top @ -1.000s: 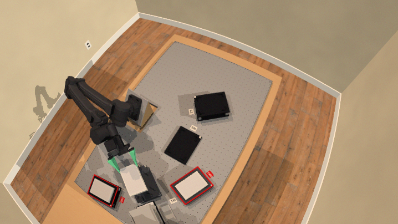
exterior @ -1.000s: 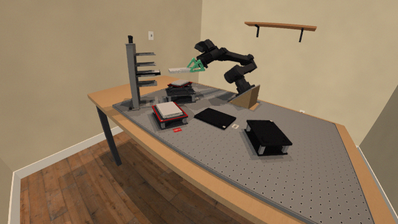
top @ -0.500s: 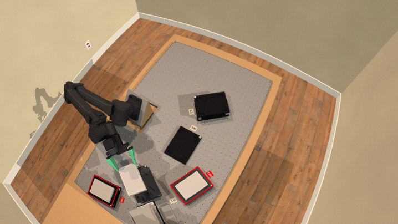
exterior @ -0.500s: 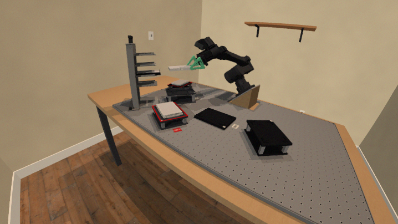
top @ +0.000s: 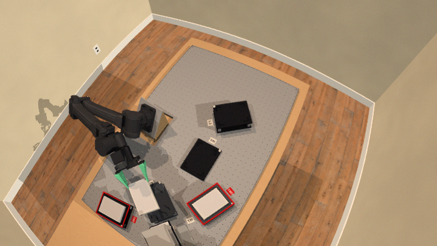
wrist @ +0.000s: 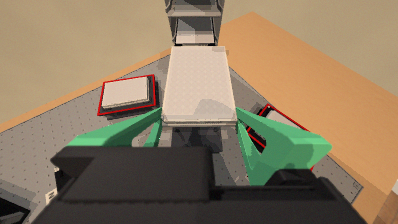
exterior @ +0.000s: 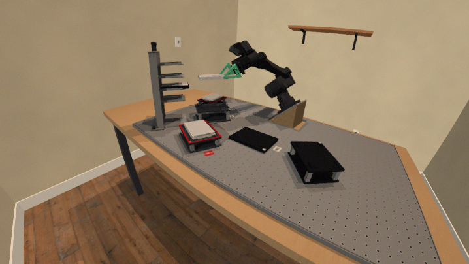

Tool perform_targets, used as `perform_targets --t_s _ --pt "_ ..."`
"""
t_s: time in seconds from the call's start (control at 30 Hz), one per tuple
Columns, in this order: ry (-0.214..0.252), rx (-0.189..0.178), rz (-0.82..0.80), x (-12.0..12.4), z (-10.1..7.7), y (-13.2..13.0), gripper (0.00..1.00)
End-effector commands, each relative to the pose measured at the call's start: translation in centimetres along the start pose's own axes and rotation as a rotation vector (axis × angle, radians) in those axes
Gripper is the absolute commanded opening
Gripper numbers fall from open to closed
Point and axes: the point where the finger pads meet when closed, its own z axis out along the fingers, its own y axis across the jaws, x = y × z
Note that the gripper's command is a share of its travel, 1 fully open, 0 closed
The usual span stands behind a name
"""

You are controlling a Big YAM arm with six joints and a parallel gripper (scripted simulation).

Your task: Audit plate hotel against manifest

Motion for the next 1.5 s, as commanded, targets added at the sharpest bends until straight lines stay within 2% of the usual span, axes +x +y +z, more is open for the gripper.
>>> perform_targets --t_s 0.0,0.2,0.27,0.43,0.53,0.77,0.83,0.97,1.1,1.47 --pt "-0.017 -0.017 0.016 -1.6 -0.4 -0.1 0.86" --pt "-0.027 -0.011 0.035 -2.8 -0.7 -0.9 0.86" --pt "-0.015 -0.018 0.014 -2.0 -0.7 0.0 0.86" --pt "-0.027 -0.011 0.038 -3.3 -1.1 -0.9 0.86" --pt "-0.015 -0.019 0.014 -2.6 -1.1 0.0 0.86" --pt "-0.024 -0.013 0.035 -3.9 -1.5 -0.8 0.86" --pt "-0.013 -0.02 0.012 -3.1 -1.4 0.1 0.86" --pt "-0.024 -0.014 0.036 -4.4 -1.8 -0.8 0.86" --pt "-0.014 -0.019 0.015 -4.0 -1.8 -0.1 0.86" --pt "-0.018 -0.017 0.027 -5.2 -2.4 -0.5 0.86"
